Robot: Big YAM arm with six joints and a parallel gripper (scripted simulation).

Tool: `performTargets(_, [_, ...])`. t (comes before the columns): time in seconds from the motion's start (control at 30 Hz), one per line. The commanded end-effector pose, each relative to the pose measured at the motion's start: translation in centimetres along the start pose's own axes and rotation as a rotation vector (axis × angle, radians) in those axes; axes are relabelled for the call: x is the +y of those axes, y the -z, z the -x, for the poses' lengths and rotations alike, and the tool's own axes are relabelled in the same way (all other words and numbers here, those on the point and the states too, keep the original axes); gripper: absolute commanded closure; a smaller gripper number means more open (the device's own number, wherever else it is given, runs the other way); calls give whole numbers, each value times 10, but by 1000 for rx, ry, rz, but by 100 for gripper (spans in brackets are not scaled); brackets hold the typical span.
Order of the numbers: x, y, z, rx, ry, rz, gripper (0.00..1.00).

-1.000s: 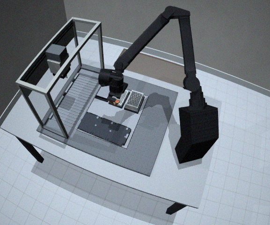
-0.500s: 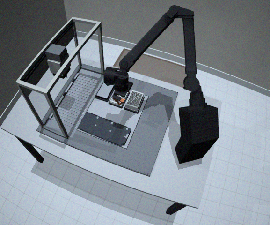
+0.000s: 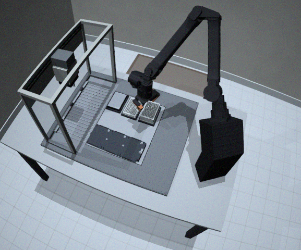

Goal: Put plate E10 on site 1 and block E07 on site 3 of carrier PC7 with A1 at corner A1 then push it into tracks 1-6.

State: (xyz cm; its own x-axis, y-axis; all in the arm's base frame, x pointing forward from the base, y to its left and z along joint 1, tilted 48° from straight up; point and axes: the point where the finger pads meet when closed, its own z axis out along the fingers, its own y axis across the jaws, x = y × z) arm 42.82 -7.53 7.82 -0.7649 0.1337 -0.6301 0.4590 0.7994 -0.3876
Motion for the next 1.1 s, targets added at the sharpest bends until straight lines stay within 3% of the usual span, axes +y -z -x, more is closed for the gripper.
performTargets(0.0, [-10,-4,5,-18,-108,9,0])
performTargets(0.23, [-47,-33,9,-16,-337,7,0])
performTargets(0.3, [-47,-33,9,-16,-404,8,0])
performTargets(0.33, [-35,-27,11,-24,-418,30,0])
performTargets(0.5, [-35,-27,9,-15,-513,28,0])
performTargets(0.53, [-47,-33,8,-9,-566,5,0])
performTargets(1.0, [-41,-30,8,-8,-1022,17,0])
performTargets(1.07, [-41,-30,8,-8,-1022,17,0])
